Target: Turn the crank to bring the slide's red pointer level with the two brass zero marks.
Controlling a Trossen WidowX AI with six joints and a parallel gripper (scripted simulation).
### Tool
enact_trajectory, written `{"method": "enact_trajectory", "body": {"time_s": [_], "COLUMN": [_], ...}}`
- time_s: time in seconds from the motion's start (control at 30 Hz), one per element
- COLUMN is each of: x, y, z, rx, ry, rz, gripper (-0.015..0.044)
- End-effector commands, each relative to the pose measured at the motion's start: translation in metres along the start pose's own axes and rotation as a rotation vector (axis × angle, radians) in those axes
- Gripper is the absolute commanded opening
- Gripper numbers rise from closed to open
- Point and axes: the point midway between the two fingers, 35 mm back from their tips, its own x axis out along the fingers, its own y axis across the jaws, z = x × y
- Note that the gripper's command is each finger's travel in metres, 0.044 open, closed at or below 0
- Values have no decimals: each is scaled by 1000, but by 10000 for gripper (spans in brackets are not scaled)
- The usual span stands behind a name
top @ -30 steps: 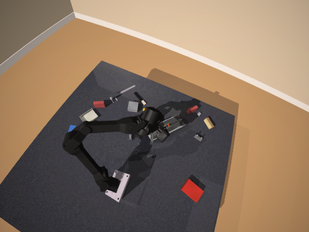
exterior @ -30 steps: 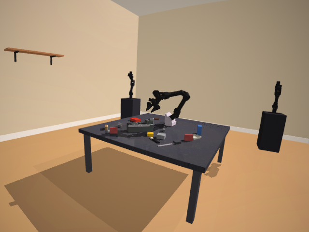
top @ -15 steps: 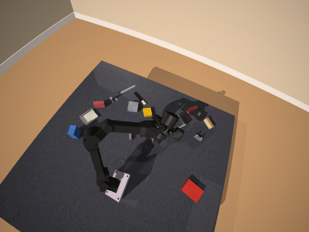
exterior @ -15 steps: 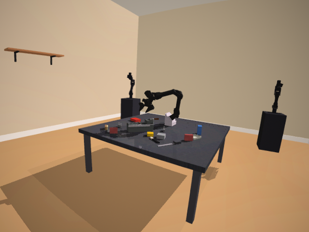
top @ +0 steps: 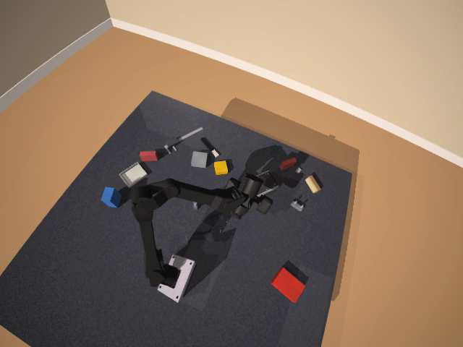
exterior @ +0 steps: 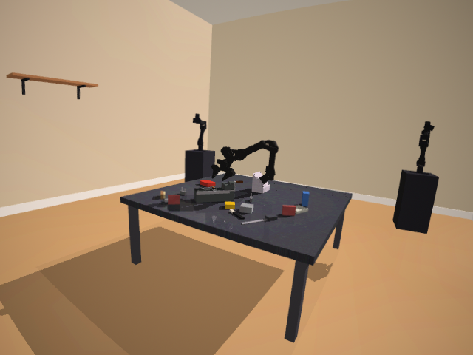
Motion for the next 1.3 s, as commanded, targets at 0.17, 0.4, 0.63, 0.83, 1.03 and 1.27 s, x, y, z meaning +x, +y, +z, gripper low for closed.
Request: {"method": "enact_trajectory", "body": {"time_s": [0.17, 0.4, 0.63, 0.83, 1.03, 1.27], "x": [-1, -1, -1, -1, -1, -1], "y": [-1, -1, -1, -1, -1, -1], "z": [2, 2, 2, 2, 2, 2], "rx": [-2, -2, -2, -2, -2, -2], "ry": [-11, -11, -11, -11, -11, -11], "rz": [-5, -5, -5, -5, -5, -5], "gripper": [440, 440, 309, 151, 0, 0]}}
